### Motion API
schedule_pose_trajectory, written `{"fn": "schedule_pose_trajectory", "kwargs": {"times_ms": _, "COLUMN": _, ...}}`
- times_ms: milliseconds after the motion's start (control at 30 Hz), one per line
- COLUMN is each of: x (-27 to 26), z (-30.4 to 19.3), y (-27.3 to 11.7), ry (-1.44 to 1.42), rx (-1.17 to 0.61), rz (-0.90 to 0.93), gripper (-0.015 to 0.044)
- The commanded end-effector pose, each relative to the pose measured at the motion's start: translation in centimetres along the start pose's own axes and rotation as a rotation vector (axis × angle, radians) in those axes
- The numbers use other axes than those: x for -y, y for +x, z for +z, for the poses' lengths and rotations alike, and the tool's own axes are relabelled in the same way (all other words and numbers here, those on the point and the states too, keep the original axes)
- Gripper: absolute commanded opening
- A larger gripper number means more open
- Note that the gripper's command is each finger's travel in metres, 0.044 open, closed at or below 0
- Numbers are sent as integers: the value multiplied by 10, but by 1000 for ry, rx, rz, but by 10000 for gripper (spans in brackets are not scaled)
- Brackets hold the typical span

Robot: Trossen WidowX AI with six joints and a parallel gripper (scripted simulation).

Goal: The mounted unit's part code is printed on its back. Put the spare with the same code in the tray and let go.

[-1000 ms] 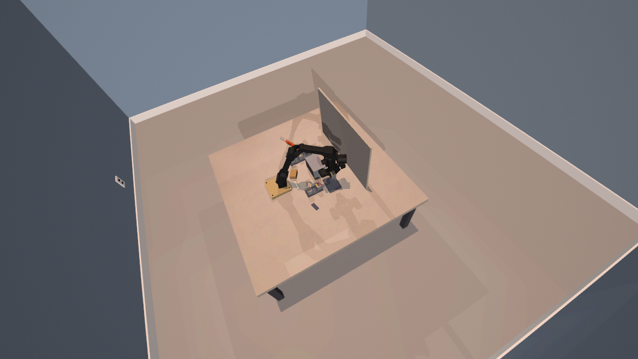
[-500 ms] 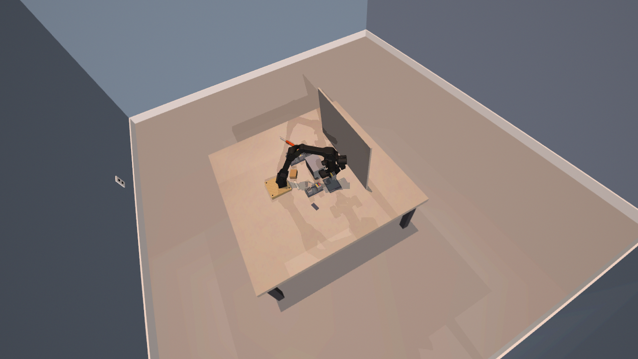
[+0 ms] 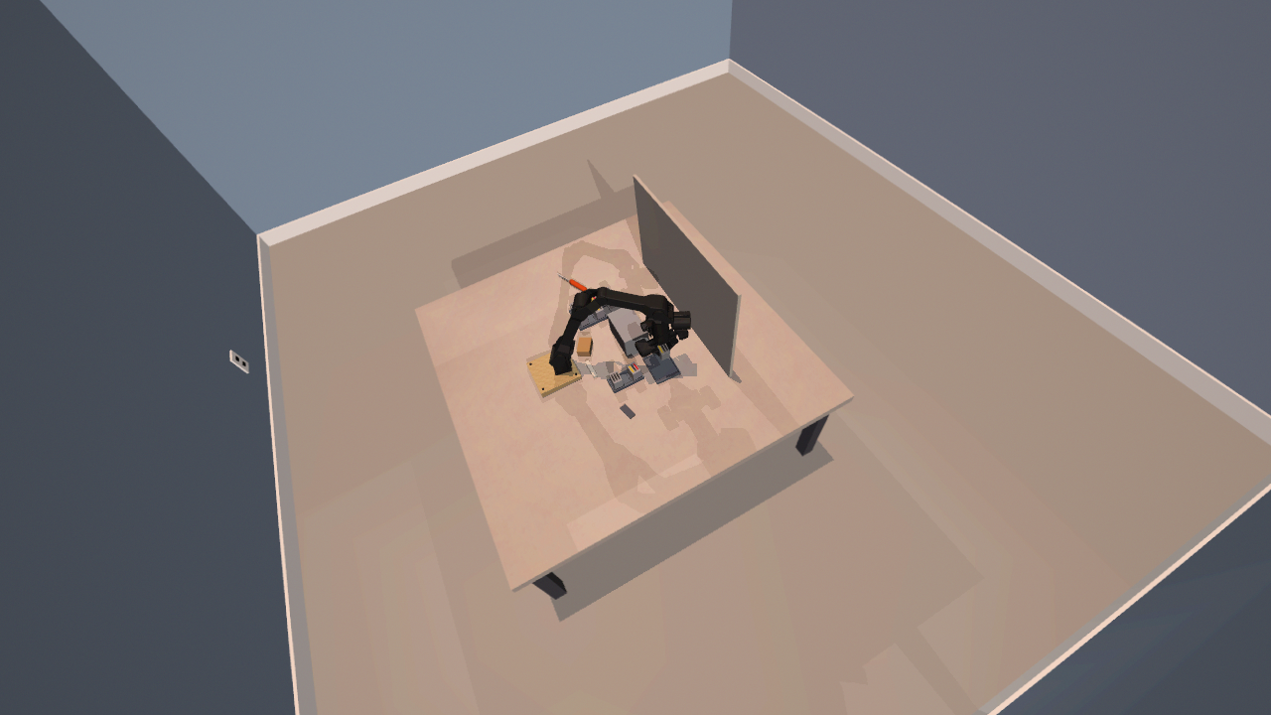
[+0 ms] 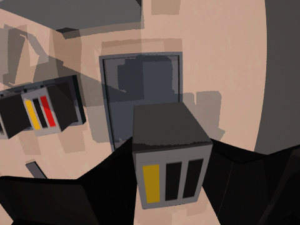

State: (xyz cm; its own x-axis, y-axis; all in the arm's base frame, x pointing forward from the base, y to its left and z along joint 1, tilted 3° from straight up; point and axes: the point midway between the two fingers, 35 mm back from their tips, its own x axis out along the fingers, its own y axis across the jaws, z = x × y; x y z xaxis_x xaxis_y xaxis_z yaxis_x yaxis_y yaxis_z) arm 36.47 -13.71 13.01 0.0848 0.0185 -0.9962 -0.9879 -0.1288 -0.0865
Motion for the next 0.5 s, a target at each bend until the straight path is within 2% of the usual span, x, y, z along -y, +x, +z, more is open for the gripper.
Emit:
{"fn": "schedule_pose_trajectory", "kwargs": {"times_ms": 0, "x": 0, "z": 1, "y": 4, "ry": 4, "rx": 3, "rz": -1, "gripper": 0}}
{"fn": "schedule_pose_trajectory", "kwargs": {"times_ms": 467, "x": 0, "z": 1, "y": 14, "ry": 4, "rx": 3, "rz": -1, "gripper": 0}}
